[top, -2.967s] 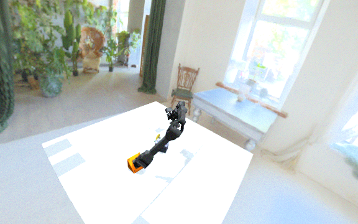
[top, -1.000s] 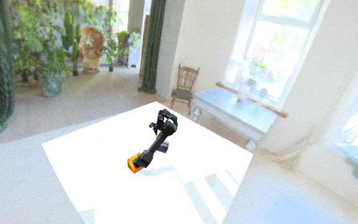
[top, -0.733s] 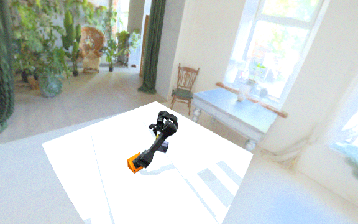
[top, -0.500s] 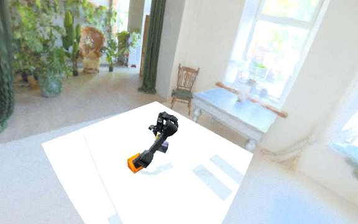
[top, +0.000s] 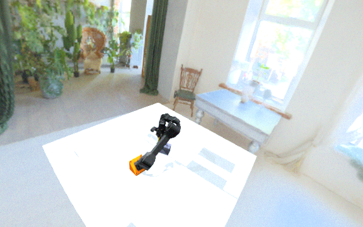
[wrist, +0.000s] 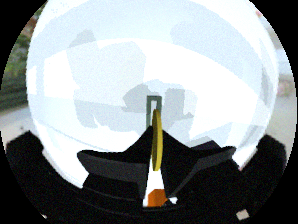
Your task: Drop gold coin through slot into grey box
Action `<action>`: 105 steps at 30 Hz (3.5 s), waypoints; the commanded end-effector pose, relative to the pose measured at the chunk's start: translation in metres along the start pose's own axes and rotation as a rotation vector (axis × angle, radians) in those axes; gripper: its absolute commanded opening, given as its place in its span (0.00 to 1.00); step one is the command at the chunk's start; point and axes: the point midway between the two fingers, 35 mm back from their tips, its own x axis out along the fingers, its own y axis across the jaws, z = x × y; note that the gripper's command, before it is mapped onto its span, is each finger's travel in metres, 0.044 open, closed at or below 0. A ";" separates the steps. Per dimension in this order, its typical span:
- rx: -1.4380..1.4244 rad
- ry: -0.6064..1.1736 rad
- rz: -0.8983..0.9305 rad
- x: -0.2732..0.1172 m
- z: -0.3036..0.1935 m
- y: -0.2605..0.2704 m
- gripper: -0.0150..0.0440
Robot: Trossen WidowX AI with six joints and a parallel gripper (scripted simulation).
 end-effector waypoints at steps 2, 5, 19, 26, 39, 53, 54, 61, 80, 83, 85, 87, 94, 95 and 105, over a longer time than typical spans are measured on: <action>-0.008 0.002 -0.006 -0.002 0.000 0.000 0.25; -0.008 0.001 -0.005 -0.009 0.001 0.001 0.25; -0.010 0.001 -0.002 -0.046 0.003 0.002 0.25; -0.009 0.001 -0.002 -0.064 0.003 0.002 0.25; -0.009 0.002 -0.003 -0.093 -0.001 0.001 0.25; 0.426 0.002 -0.003 -0.094 -0.001 0.001 0.25; 0.461 0.002 -0.003 -0.094 -0.001 0.001 0.25; 0.705 0.001 -0.003 -0.094 -0.002 0.001 0.25; 1.343 0.000 -0.004 -0.096 -0.003 0.000 0.25; 1.349 0.000 -0.004 -0.096 -0.003 0.000 0.25; 1.349 0.000 -0.004 -0.096 -0.003 0.000 0.25; 1.349 0.000 -0.005 -0.096 -0.005 -0.003 0.25; 1.349 0.000 -0.005 -0.098 -0.014 -0.018 0.25; 1.348 0.000 -0.006 -0.099 -0.016 -0.021 0.25; 1.348 0.000 -0.007 -0.100 -0.031 -0.042 0.25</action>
